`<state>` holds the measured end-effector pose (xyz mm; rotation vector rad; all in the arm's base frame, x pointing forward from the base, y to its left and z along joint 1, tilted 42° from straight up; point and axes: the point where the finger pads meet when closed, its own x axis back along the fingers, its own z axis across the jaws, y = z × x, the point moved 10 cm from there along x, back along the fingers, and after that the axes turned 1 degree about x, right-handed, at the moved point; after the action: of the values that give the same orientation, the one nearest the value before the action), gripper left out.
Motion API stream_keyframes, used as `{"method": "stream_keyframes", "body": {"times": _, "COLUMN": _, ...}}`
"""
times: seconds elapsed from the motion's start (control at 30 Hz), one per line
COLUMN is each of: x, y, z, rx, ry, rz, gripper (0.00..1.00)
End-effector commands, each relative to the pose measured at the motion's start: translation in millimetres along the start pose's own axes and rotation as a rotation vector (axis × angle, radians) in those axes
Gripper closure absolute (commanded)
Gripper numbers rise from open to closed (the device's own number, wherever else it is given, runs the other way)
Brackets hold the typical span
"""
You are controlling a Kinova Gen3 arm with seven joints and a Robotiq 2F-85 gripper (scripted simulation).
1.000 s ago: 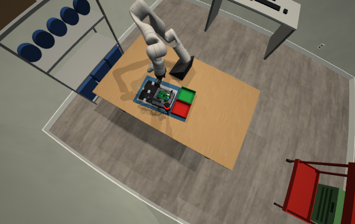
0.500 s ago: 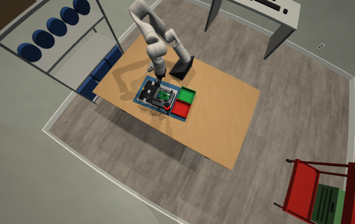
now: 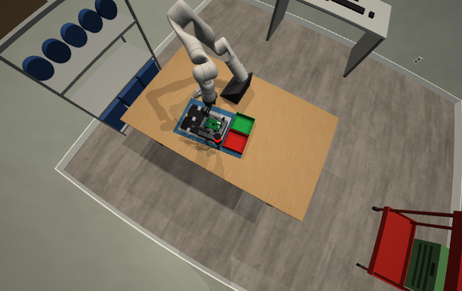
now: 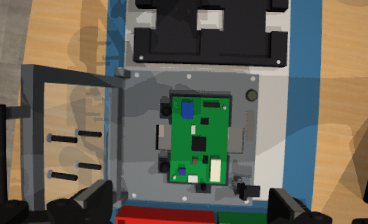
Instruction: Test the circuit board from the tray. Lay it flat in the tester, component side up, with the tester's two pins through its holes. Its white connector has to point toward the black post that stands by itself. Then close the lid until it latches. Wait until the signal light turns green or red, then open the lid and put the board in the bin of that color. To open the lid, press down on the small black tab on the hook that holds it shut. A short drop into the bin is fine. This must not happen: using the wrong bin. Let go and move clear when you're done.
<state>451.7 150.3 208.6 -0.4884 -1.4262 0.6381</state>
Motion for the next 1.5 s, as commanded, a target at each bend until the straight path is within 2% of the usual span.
{"method": "stream_keyframes", "body": {"times": 0.0, "x": -18.5, "y": -1.8, "z": 1.8, "rx": 0.001, "ry": 0.013, "rz": 0.006, "gripper": 0.0}}
{"method": "stream_keyframes", "body": {"times": 0.3, "x": -79.3, "y": -2.2, "z": 2.5, "rx": 0.001, "ry": 0.013, "rz": 0.006, "gripper": 0.0}}
{"method": "stream_keyframes", "body": {"times": 0.37, "x": -79.3, "y": -2.2, "z": 2.5, "rx": 0.001, "ry": 0.013, "rz": 0.006, "gripper": 0.0}}
{"method": "stream_keyframes", "body": {"times": 0.57, "x": -116.2, "y": -2.4, "z": 3.0, "rx": 0.001, "ry": 0.013, "rz": 0.006, "gripper": 0.0}}
{"method": "stream_keyframes", "body": {"times": 0.77, "x": -142.0, "y": -2.5, "z": 3.3, "rx": 0.001, "ry": 0.013, "rz": 0.006, "gripper": 0.0}}
{"method": "stream_keyframes", "body": {"times": 1.07, "x": -154.2, "y": -2.6, "z": 3.5, "rx": 0.001, "ry": 0.013, "rz": 0.006, "gripper": 0.0}}
{"method": "stream_keyframes", "body": {"times": 1.47, "x": -155.0, "y": -2.6, "z": 3.5, "rx": 0.001, "ry": 0.013, "rz": 0.006, "gripper": 0.0}}
